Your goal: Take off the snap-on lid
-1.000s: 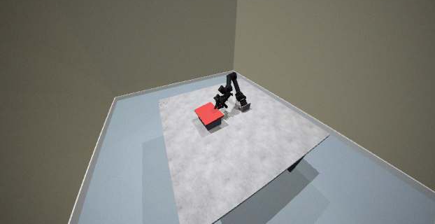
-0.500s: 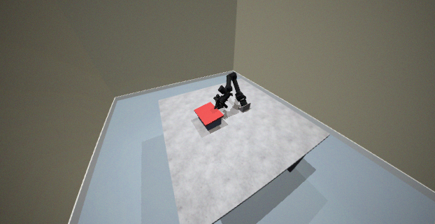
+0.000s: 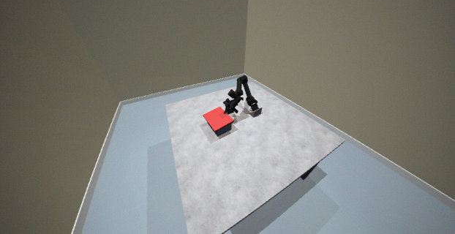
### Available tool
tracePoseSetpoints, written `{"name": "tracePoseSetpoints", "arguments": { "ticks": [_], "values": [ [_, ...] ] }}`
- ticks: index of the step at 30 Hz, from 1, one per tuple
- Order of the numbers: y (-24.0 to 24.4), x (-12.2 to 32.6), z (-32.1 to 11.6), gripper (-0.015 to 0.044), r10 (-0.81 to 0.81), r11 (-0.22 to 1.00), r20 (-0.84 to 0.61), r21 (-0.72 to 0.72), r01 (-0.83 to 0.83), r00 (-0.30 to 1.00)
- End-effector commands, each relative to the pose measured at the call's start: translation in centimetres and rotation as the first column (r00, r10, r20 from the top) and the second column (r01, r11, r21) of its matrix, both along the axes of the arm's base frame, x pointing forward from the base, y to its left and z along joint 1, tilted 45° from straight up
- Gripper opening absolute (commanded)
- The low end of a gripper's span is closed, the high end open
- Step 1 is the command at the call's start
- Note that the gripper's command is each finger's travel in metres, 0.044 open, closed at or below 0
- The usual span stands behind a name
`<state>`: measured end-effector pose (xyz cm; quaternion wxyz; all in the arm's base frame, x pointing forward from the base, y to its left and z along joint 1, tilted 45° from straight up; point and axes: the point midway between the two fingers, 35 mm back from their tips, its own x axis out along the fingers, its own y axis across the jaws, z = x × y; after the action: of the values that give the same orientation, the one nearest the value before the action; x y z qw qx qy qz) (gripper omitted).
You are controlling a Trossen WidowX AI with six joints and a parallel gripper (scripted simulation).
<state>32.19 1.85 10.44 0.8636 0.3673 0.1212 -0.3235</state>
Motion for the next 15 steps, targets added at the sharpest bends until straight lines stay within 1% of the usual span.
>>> {"name": "tracePoseSetpoints", "arguments": {
  "ticks": [1, 15],
  "values": [
    [0.01, 0.07, -0.04, 0.0000, 0.003, 1.000, -0.003, -0.001, -0.003, 1.000],
    [0.75, 0.11, 0.80, 0.0000, 0.008, 1.000, -0.004, 0.002, -0.008, 1.000]
  ]
}}
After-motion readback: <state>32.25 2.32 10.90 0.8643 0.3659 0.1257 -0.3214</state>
